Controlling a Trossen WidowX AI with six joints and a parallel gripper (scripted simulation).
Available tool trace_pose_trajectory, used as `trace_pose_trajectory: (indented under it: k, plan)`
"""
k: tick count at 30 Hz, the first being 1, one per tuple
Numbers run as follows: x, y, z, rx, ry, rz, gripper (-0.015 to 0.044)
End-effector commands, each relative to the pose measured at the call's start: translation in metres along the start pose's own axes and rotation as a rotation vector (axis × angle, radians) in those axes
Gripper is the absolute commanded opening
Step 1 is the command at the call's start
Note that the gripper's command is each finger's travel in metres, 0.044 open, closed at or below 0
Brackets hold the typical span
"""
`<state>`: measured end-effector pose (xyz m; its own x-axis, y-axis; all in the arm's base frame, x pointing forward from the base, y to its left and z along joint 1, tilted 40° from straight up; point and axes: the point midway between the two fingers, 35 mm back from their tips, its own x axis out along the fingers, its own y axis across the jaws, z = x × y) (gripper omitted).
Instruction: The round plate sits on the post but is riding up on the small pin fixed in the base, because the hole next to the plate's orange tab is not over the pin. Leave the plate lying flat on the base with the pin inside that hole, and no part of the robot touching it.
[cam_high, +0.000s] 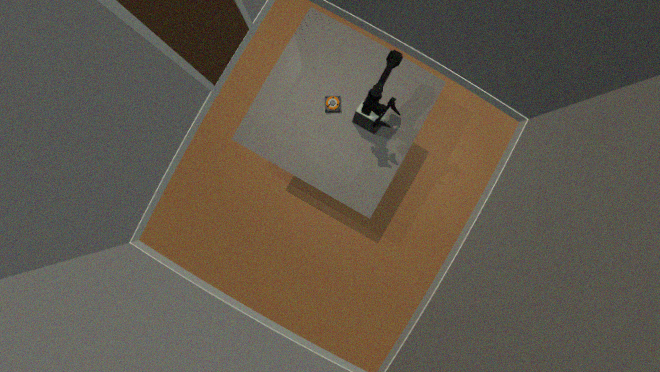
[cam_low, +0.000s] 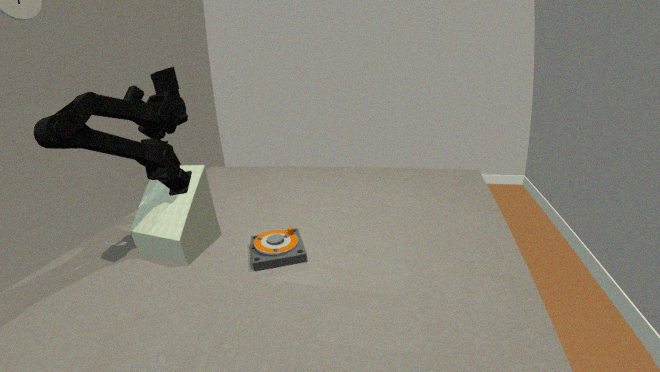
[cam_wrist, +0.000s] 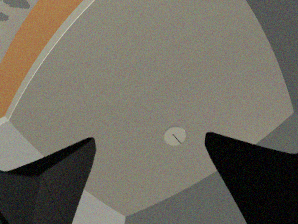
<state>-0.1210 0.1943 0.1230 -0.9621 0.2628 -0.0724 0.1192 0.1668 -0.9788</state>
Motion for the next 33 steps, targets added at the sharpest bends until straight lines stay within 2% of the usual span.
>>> trace_pose_trajectory:
  k: [1,3,7,10,12,15,26,29,32,33]
  plan:
    - [-0.001,0.002,-0.004,0.024,0.017,0.011,0.0374]
    - [-0.013,0.018,-0.033,0.219,0.155,0.09,0.0321]
    - [-0.069,0.067,-0.094,0.747,0.561,0.222,0.0216]
    - [-0.094,0.084,-0.108,0.928,0.712,0.241,0.0137]
    - [-0.133,0.109,-0.121,1.176,0.931,0.245,0.0085]
    - [-0.176,0.132,-0.125,1.416,1.161,0.222,0.0006]
    - [-0.277,0.173,-0.091,1.91,1.713,0.049,0.0]
    - [-0.338,0.19,-0.052,2.139,2.099,-0.095,0.0]
    - [-0.38,0.198,-0.011,2.279,2.435,-0.251,0.0]
    - [-0.382,0.198,-0.008,2.286,2.458,-0.264,0.0]
